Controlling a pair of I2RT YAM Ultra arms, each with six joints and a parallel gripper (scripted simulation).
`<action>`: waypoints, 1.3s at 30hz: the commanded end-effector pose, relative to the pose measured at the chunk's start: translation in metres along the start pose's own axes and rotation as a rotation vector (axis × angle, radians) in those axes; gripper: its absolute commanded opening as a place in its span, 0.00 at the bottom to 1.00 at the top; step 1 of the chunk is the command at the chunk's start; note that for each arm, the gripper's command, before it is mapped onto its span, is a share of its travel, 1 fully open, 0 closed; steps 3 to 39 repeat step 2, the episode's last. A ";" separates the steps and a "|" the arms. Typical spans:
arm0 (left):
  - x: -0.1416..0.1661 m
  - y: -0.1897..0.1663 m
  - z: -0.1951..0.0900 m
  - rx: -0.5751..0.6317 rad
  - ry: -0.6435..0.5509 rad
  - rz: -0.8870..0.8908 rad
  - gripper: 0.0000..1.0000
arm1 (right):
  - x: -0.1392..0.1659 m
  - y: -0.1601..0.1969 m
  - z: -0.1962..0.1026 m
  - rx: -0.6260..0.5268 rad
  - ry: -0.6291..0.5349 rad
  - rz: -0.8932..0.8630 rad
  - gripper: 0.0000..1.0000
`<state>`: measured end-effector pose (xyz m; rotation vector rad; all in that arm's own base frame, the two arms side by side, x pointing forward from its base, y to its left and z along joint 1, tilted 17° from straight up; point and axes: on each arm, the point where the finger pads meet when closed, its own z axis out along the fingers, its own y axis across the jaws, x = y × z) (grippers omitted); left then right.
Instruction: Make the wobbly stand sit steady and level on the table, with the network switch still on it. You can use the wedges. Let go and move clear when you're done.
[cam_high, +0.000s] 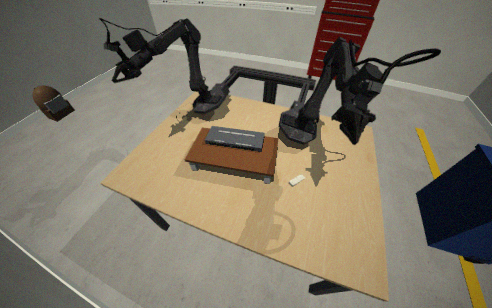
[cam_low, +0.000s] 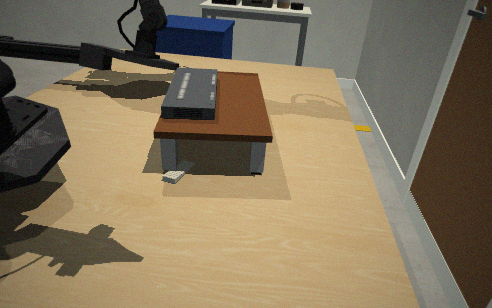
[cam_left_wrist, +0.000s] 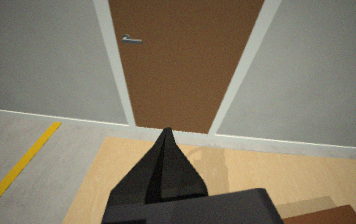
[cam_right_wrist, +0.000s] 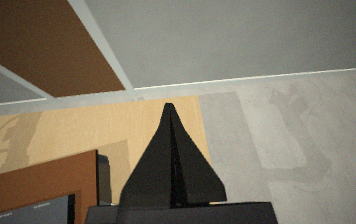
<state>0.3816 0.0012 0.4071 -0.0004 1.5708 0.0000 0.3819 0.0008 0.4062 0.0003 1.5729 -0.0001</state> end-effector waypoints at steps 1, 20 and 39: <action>-0.013 -0.006 -0.002 0.013 -0.019 0.007 0.00 | -0.011 0.002 -0.005 -0.003 -0.020 0.007 0.00; -0.013 -0.006 -0.002 0.013 -0.019 0.007 0.00 | -0.011 0.002 -0.005 -0.003 -0.020 0.007 0.00; -0.013 -0.006 -0.002 0.013 -0.019 0.007 0.00 | -0.011 0.002 -0.005 -0.003 -0.020 0.007 0.00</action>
